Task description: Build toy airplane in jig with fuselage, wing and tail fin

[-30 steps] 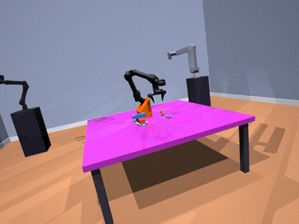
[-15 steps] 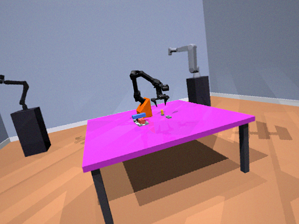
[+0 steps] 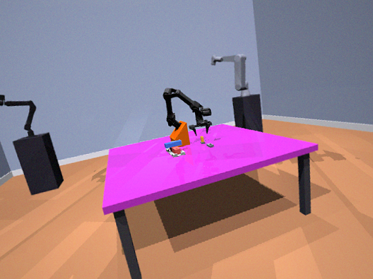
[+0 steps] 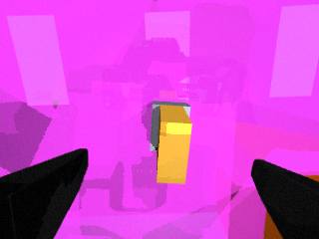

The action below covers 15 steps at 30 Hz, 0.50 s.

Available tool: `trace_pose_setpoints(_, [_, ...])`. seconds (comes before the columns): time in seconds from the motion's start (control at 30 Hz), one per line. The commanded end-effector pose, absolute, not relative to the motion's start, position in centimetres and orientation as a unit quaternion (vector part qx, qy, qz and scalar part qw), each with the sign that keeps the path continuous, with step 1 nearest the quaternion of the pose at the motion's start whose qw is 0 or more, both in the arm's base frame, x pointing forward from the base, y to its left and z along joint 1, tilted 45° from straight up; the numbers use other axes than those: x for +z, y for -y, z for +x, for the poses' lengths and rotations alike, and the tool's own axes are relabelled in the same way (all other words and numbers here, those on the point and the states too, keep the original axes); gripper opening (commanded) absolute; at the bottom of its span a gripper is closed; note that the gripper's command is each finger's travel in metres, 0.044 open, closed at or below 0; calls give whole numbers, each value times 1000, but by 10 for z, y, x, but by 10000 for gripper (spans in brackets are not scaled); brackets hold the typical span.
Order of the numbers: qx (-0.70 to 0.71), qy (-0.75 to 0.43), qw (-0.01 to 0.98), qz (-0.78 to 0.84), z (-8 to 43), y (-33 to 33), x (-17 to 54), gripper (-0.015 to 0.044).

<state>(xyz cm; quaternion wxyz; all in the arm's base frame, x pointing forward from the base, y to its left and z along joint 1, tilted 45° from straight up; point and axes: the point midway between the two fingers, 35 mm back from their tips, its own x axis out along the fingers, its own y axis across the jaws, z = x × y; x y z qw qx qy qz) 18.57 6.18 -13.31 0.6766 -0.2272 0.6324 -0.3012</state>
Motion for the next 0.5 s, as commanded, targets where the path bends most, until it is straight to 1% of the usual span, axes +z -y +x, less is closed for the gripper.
trace_pose_setpoints(0.0, [-302, -634, 674, -231, 185, -55, -138, 440])
trace_pose_setpoints(0.47, [-302, -633, 674, -231, 185, -39, -154, 440])
